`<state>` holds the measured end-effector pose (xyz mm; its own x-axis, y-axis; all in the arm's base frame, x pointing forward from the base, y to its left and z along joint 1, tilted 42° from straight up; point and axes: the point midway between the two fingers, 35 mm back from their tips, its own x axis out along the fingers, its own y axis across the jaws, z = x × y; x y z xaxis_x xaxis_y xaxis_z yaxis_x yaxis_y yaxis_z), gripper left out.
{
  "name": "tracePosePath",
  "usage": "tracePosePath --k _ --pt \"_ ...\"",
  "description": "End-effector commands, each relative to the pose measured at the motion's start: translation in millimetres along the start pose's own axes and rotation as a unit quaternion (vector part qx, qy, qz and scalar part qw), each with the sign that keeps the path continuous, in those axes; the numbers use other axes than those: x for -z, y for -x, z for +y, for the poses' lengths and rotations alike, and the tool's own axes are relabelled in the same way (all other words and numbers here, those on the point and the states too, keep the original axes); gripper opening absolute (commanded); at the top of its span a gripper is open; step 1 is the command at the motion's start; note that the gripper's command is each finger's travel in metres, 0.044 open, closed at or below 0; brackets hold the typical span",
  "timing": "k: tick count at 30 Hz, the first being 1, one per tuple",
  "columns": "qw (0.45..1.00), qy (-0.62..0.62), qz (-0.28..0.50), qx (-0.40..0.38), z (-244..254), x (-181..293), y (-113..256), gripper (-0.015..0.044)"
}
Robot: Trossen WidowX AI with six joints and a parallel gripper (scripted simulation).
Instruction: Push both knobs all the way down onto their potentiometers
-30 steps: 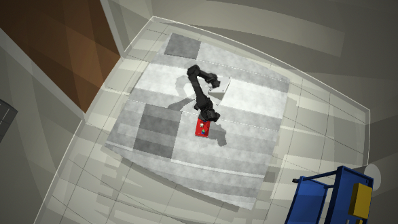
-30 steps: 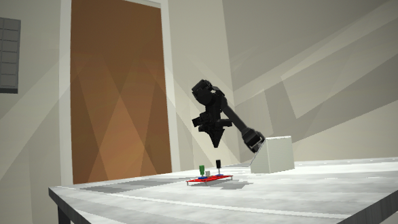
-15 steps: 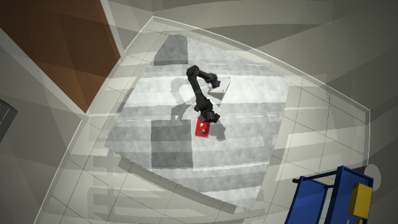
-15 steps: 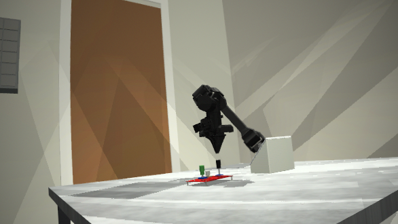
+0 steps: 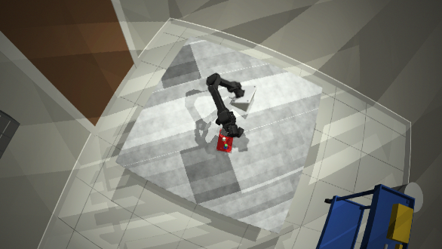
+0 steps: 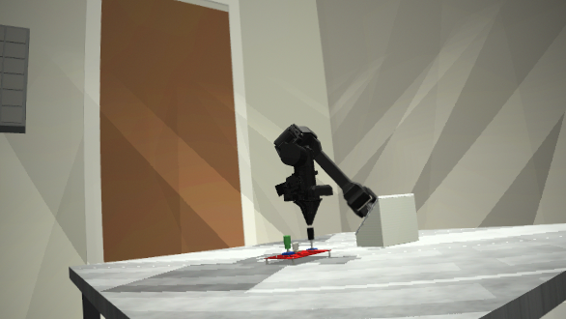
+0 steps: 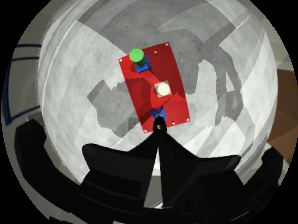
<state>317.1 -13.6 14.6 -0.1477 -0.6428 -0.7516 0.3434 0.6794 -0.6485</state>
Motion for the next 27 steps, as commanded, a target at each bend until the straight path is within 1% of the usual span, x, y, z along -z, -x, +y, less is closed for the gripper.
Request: tracePosePath --k 1,27 --pt "1.000 0.004 0.001 0.004 -0.8 1.1 -2.7 0.0000" --pt "1.000 0.004 0.001 0.004 -0.9 1.1 -7.1 0.0000"
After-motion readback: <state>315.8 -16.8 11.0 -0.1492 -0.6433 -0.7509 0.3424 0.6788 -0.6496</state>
